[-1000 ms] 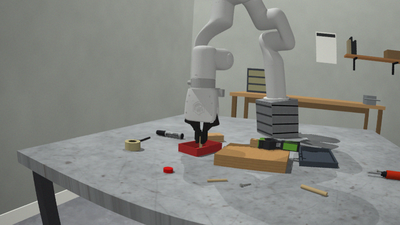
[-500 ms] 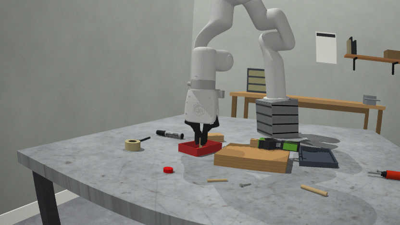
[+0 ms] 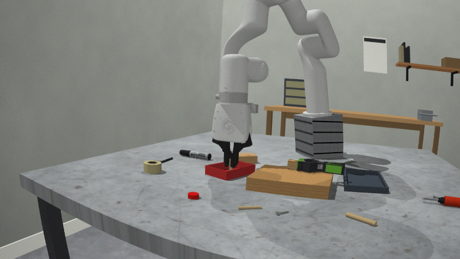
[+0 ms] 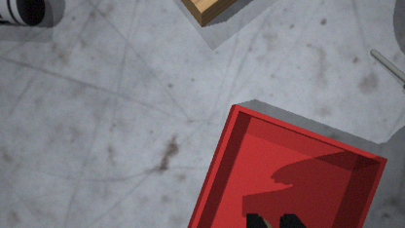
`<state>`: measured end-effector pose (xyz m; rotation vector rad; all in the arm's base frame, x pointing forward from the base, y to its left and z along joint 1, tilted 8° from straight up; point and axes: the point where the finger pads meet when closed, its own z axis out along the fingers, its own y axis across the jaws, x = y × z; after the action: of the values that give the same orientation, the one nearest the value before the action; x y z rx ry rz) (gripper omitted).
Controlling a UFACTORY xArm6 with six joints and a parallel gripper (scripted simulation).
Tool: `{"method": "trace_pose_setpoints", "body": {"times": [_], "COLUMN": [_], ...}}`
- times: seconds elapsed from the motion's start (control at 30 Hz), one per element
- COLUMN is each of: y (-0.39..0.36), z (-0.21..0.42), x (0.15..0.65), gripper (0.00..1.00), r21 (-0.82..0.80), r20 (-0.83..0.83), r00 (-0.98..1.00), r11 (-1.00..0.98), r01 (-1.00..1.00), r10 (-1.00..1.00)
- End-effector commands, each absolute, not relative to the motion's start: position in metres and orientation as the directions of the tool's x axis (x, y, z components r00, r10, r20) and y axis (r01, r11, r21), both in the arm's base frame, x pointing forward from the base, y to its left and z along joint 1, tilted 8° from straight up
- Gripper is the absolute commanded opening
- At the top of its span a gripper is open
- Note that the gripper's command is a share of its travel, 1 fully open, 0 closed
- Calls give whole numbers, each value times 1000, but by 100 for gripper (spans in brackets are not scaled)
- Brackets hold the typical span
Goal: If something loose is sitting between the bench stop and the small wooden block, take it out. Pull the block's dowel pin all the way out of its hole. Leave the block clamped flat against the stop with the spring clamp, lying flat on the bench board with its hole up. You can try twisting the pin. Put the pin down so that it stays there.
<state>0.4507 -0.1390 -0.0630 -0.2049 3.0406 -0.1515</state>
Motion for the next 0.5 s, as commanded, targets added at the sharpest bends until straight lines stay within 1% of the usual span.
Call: {"method": "trace_pose_setpoints", "body": {"times": [0.0,0.13,0.17,0.47], "y": [-139,-139,-139,-139], "z": [-62,-62,-62,-62], "x": [452,452,452,452], "gripper": [0,0,28,28], "r21": [-106,-106,-106,-106], "r20": [-86,-86,-86,-86], "r00": [-987,-987,-987,-987], "r11": [986,986,986,986], "r01": [-129,-129,-129,-129], "r10": [-138,-138,-138,-138]}}
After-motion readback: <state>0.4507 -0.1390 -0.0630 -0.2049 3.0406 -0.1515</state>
